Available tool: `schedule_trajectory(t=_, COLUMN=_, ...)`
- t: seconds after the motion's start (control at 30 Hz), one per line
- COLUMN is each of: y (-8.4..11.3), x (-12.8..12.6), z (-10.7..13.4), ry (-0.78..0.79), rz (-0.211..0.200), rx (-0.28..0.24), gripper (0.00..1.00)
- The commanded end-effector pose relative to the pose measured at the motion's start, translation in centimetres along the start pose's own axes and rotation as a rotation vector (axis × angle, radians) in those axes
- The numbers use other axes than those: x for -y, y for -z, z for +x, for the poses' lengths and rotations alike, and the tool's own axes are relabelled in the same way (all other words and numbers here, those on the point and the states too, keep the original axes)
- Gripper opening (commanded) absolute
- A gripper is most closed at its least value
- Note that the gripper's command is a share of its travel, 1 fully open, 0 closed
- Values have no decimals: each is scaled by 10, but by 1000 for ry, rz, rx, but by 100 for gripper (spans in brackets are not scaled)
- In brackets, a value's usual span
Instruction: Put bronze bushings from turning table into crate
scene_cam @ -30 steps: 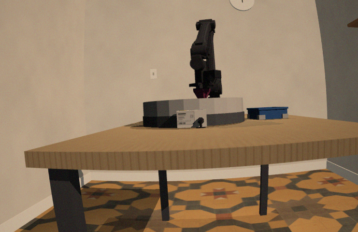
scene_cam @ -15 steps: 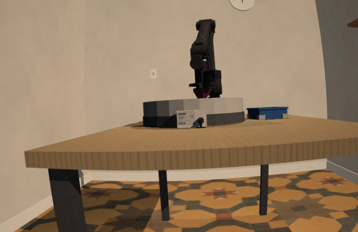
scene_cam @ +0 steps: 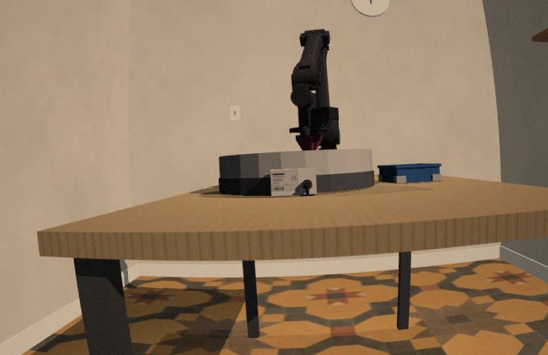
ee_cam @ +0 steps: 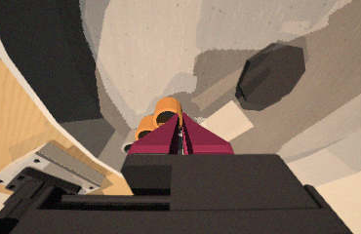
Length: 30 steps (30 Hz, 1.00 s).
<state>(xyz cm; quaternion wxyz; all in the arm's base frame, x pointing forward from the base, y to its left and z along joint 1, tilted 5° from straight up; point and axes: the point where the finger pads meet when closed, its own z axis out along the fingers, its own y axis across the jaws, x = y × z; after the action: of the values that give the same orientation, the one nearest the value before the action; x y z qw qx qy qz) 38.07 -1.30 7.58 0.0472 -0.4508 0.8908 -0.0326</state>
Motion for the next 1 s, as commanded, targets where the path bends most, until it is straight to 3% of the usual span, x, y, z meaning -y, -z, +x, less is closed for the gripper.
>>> schedule_trajectory(t=0.0, y=-8, x=-1, z=6, ry=1, rz=-14, rx=-10, gripper=0)
schedule_trajectory(t=0.5, y=-7, x=-5, z=9, ry=2, rz=-28, rx=-20, gripper=0)
schedule_trajectory(t=0.6, y=10, x=-2, z=7, ry=1, rz=0, rx=-1, gripper=0)
schedule_trajectory(t=0.7, y=14, x=-1, z=6, ry=1, rz=2, rx=1, gripper=0)
schedule_trajectory(t=0.77, y=38, x=17, z=-7, ry=1, rz=44, rx=29, gripper=0)
schedule_trajectory(t=0.97, y=60, x=16, z=-7, ry=1, rz=46, rx=29, gripper=0)
